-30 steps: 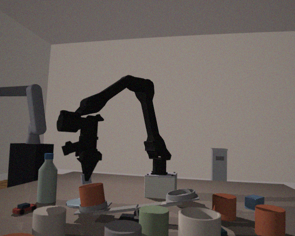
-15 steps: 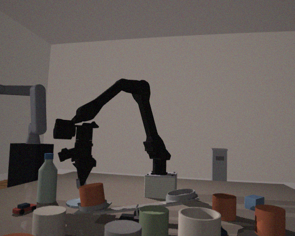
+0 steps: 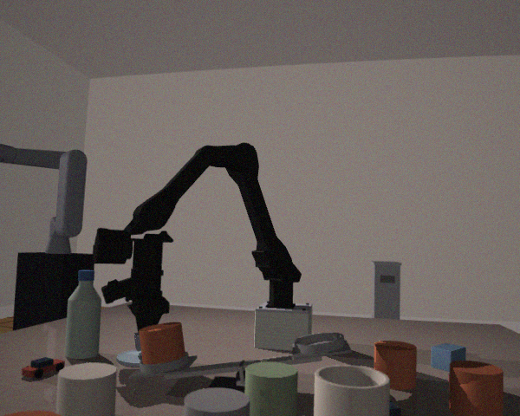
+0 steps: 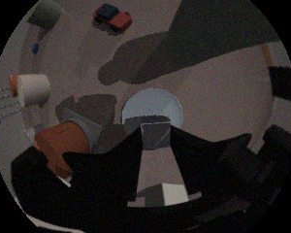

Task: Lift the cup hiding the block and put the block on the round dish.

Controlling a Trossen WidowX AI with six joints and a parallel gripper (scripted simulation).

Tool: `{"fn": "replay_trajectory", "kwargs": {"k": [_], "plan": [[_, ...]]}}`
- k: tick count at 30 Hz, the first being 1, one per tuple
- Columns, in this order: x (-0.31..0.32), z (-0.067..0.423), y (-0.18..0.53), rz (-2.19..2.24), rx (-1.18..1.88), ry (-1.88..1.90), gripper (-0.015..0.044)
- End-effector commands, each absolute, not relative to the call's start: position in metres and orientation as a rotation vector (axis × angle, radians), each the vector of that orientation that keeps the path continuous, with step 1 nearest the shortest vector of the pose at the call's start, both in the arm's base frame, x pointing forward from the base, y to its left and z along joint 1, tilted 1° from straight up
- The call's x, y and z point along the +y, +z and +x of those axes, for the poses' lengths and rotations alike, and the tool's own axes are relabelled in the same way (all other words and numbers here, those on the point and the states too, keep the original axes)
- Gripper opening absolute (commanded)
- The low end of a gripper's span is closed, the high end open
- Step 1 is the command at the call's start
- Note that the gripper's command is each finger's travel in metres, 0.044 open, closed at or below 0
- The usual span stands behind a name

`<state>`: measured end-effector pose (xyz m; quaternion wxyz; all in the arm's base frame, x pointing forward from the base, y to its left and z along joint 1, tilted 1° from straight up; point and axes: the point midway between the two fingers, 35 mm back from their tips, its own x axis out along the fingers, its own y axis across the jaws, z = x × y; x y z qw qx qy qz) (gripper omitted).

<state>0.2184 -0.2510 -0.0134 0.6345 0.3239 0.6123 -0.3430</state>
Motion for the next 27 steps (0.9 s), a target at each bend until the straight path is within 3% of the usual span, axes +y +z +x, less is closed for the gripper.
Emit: {"fn": "replay_trajectory", "kwargs": {"k": [1, 9, 25, 27], "plan": [[-0.251, 0.218, -0.022, 0.737, 1.407, -0.781, 0.0000], [-0.251, 0.218, -0.032, 0.737, 1.407, -0.781, 0.0000], [-0.251, 0.218, -0.024, 0.741, 1.403, -0.783, 0.0420], [-0.251, 0.219, 0.001, 0.739, 1.405, -0.782, 0.0440]]}}
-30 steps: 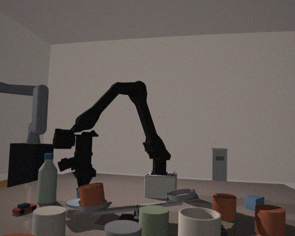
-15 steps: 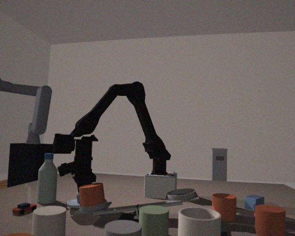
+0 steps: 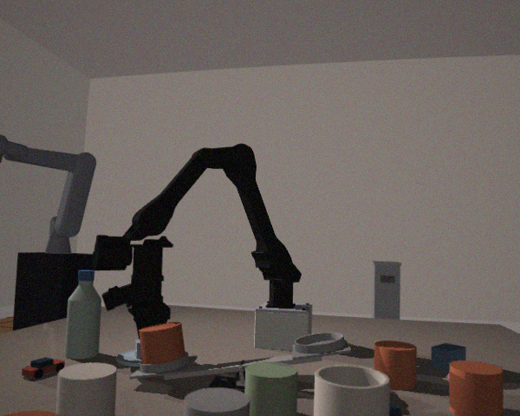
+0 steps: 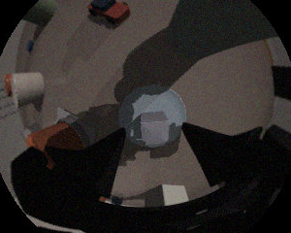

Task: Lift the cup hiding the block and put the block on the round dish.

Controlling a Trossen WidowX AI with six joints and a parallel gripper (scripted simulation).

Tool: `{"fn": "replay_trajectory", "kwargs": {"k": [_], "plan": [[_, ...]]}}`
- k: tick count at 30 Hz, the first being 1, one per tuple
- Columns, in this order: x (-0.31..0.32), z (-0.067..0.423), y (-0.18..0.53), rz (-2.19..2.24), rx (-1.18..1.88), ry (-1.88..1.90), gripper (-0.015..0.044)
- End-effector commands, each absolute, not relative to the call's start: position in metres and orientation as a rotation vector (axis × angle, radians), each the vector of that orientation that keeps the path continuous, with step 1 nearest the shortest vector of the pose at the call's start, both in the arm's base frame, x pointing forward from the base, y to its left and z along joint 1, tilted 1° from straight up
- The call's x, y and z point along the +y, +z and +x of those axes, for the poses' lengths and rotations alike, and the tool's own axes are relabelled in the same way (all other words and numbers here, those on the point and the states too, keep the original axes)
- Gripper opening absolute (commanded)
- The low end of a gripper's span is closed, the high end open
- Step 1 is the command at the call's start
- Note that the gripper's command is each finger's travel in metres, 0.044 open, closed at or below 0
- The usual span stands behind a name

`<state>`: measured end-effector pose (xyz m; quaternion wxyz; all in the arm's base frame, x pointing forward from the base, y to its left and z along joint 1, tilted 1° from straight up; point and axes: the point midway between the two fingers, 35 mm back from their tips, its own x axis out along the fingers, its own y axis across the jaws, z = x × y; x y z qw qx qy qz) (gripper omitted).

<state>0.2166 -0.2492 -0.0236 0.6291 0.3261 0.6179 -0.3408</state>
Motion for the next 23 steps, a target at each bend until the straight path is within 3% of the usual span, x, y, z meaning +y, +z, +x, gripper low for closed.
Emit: {"fn": "replay_trajectory", "kwargs": {"k": [1, 12, 23], "plan": [[-0.250, 0.218, 0.017, 0.738, 1.405, -0.782, 0.0440], [-0.247, 0.217, 0.071, 0.736, 1.395, -0.783, 0.0440], [-0.247, 0.217, 0.074, 0.736, 1.394, -0.783, 0.0440]]}}
